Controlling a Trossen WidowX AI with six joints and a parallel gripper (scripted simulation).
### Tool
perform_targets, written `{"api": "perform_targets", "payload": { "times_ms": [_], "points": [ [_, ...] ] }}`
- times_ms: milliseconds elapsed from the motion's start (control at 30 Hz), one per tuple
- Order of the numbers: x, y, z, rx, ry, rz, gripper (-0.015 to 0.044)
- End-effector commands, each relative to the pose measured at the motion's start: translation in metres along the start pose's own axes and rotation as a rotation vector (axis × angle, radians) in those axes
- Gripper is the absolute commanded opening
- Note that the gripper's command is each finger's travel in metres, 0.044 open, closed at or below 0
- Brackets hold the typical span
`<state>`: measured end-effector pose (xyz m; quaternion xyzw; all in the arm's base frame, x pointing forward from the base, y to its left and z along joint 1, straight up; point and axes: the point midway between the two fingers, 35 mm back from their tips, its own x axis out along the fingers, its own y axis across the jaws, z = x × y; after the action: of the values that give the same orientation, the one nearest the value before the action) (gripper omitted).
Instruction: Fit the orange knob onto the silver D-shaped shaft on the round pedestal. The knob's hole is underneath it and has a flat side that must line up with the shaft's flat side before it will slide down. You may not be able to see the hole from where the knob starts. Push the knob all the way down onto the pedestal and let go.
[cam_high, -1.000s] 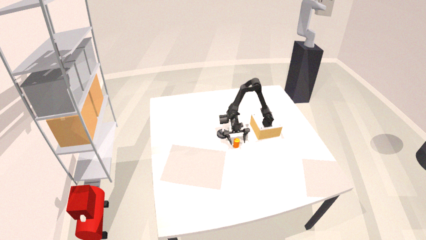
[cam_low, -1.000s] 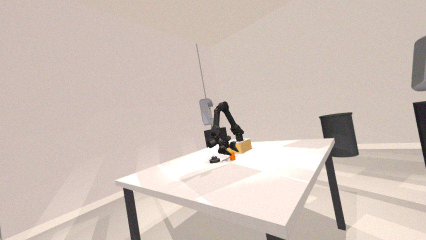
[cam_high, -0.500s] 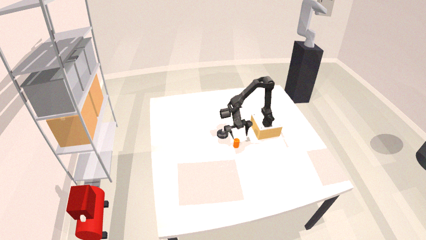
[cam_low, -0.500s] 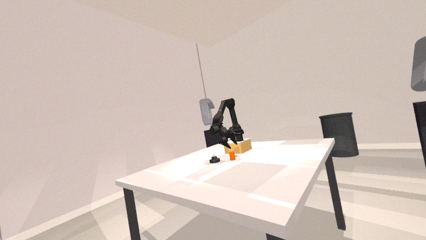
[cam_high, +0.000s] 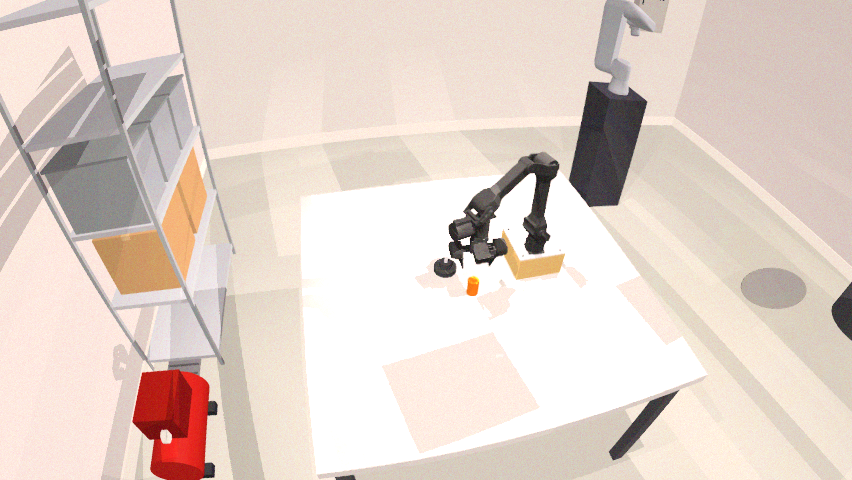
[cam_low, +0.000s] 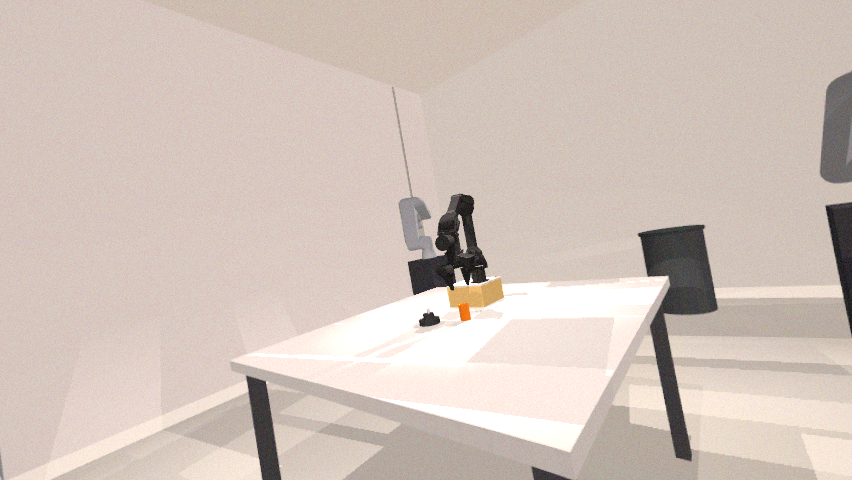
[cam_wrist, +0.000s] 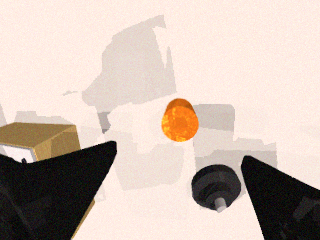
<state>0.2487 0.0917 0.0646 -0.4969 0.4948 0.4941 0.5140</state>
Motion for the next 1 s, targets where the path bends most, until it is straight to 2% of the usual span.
{"api": "perform_targets", "payload": {
  "times_ms": [0,700,967],
  "points": [
    [-0.0005,-0.0001,-0.0007,0.194,0.007,-0.003,0.044],
    [0.0007,0.0006,0.0,2.245,0.001,-0.009,0.044],
    [0.0007,0.0006,0.0,2.31,0.001,-0.009,0.044]
  ]
}}
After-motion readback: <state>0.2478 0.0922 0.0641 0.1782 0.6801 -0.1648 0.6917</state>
